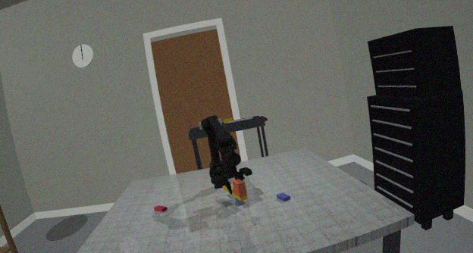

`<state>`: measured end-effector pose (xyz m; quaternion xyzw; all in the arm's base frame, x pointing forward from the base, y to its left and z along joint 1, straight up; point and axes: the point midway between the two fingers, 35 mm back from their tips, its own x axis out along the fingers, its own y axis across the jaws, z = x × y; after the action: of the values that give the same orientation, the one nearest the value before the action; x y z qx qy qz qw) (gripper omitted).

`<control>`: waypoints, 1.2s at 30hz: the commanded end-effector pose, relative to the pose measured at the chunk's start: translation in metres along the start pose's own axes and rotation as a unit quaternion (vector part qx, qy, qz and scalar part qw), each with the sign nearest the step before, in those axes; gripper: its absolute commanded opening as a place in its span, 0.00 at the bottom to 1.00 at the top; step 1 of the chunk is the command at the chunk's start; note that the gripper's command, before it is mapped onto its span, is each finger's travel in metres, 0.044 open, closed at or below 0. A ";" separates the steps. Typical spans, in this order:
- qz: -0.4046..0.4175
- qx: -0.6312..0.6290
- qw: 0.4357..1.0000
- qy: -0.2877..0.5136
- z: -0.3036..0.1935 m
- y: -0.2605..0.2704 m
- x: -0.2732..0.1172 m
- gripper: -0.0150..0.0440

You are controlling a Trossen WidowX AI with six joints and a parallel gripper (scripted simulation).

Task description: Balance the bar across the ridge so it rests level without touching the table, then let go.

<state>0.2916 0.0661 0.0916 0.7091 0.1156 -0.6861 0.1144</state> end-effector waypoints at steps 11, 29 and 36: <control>0.000 0.000 1.000 0.000 0.000 0.000 0.000 0.54; 0.000 0.000 1.000 0.000 0.000 0.000 0.000 0.55; 0.000 0.000 1.000 0.000 0.000 0.000 0.000 0.57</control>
<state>0.2916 0.0661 0.0917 0.7092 0.1156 -0.6860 0.1144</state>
